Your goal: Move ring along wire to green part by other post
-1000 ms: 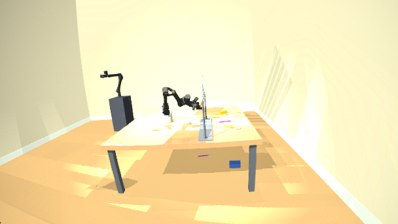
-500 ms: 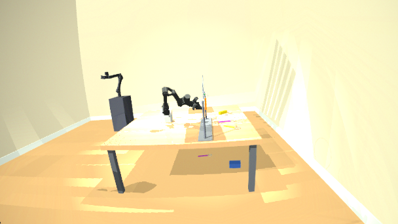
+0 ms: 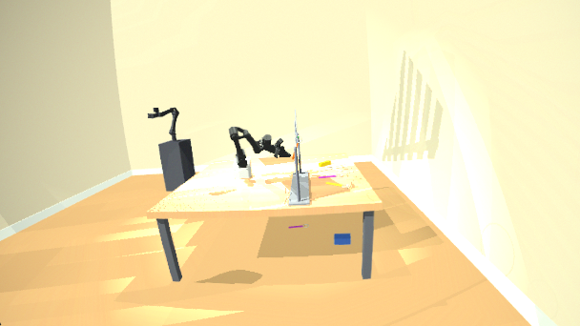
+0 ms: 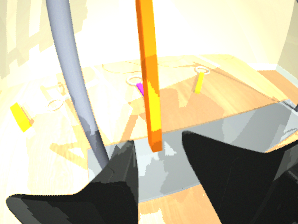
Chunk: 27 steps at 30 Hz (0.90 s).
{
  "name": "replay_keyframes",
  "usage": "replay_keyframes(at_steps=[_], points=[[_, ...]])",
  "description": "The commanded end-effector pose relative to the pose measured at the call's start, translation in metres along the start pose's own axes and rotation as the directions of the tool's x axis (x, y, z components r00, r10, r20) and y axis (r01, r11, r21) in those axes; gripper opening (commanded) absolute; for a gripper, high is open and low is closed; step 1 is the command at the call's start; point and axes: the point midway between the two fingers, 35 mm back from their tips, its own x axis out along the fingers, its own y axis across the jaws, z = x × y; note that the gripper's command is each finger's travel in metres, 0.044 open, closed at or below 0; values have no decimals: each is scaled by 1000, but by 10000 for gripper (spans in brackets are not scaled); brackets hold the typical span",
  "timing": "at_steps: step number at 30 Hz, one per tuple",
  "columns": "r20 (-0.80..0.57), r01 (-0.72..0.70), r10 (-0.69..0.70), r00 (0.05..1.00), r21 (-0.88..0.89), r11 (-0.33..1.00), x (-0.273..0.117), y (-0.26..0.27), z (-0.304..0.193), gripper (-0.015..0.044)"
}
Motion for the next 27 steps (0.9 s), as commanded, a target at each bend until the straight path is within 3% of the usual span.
replay_keyframes(at_steps=[1, 20, 27], points=[[-5, 2, -2, 1000, 1, 1000, -4, 0, -2, 160], [-5, 2, -2, 1000, 1, 1000, -4, 0, -2, 160], [1, 1, -1, 1000, -3, 1000, -47, 0, -7, 344]])
